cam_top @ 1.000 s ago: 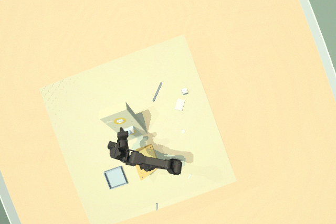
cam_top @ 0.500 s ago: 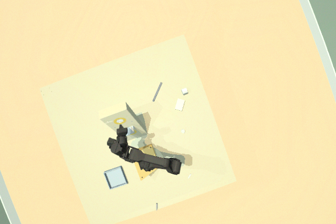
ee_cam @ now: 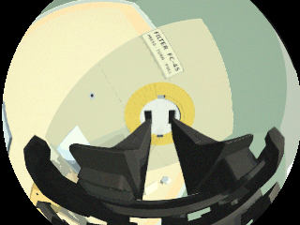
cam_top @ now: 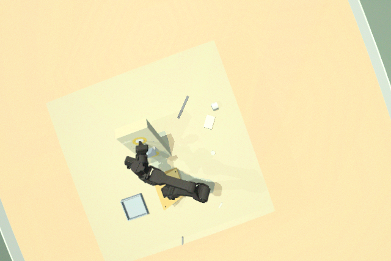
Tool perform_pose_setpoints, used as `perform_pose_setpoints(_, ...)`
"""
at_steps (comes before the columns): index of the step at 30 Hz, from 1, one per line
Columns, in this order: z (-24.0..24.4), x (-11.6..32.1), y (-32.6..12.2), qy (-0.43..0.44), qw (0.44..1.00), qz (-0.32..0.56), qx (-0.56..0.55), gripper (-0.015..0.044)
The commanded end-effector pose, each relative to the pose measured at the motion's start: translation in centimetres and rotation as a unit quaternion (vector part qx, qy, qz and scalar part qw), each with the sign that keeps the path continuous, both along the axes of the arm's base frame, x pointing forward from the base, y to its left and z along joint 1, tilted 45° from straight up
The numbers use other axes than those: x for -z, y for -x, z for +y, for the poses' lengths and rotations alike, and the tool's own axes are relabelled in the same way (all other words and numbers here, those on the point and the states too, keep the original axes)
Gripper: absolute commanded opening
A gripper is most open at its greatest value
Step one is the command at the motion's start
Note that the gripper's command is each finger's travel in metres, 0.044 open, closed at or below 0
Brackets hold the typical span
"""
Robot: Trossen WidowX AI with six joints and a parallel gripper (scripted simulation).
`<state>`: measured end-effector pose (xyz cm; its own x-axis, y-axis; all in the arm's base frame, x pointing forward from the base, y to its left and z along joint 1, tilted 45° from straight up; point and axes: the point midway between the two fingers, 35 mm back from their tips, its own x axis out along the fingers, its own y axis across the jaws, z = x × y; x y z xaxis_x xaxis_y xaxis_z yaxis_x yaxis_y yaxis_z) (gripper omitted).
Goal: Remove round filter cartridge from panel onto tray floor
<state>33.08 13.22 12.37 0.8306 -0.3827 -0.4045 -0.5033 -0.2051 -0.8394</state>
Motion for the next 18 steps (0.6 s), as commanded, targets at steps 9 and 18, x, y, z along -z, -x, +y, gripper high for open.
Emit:
perform_pose_setpoints(9, -0.18, 0.27, -0.61, 0.002, 1.000, 0.000, -0.004, 0.0101)
perform_pose_setpoints(18, -0.14, 0.25, -0.63, 0.002, 1.000, 0.000, -0.004, 0.0101)
